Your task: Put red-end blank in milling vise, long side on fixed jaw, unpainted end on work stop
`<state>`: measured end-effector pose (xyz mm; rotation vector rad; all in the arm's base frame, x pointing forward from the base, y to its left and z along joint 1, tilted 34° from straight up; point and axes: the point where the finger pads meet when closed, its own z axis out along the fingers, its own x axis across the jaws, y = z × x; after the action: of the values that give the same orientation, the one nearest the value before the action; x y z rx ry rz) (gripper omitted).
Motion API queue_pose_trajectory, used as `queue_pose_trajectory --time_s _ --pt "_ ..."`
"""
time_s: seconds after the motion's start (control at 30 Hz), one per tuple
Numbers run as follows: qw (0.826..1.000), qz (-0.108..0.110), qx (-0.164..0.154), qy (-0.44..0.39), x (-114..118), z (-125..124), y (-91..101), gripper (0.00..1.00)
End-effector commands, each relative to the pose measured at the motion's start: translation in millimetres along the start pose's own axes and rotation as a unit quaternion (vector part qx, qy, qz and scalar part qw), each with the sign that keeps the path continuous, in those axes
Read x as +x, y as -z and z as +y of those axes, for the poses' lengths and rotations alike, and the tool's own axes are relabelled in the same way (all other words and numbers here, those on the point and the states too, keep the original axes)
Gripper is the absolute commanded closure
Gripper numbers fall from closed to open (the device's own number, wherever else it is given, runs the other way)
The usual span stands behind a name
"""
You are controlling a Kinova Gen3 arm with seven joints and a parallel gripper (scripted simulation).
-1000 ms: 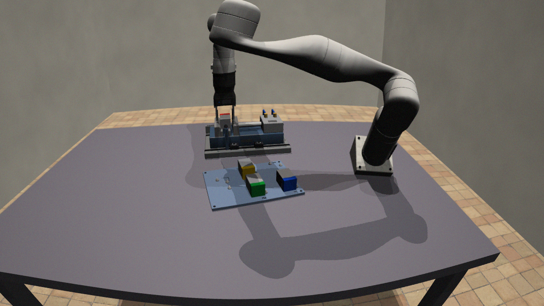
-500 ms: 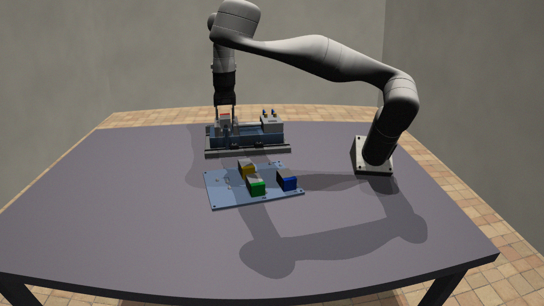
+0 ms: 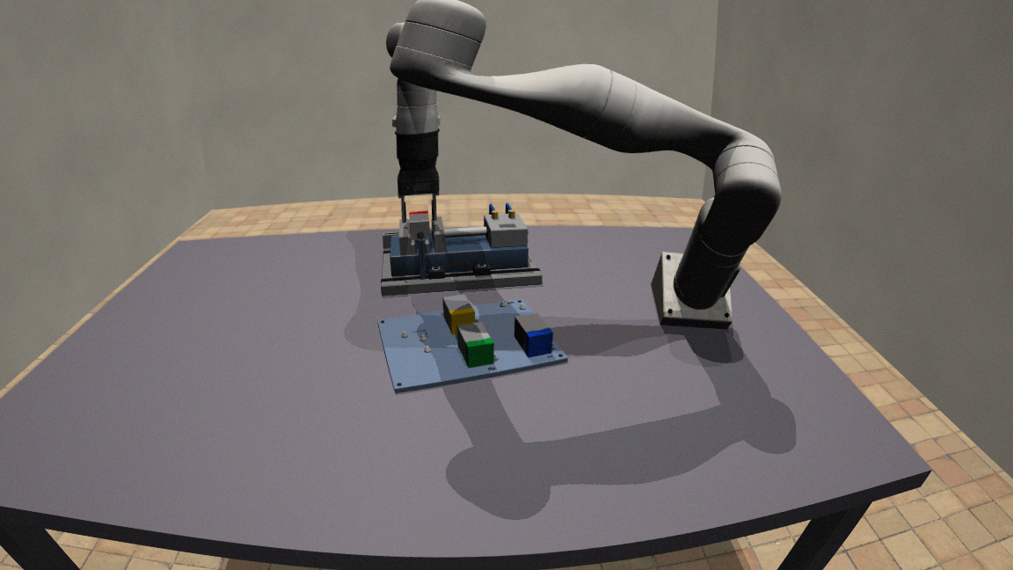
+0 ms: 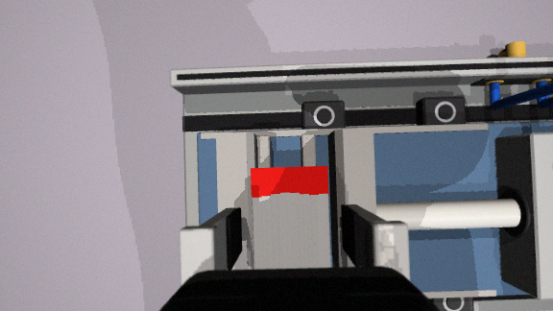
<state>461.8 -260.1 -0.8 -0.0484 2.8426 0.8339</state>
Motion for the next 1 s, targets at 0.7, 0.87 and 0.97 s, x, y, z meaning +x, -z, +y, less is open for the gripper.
queue_pose_trajectory --time_s 0.7,0.87,0.97 --pt "1.0 -0.001 0.001 0.0 -0.3 -0.4 5.5 0.0" --pt "1.0 -0.001 0.001 0.0 -0.4 -0.5 6.5 0.0" --pt "1.0 -0.001 0.001 0.0 -0.3 -0.4 6.5 0.0"
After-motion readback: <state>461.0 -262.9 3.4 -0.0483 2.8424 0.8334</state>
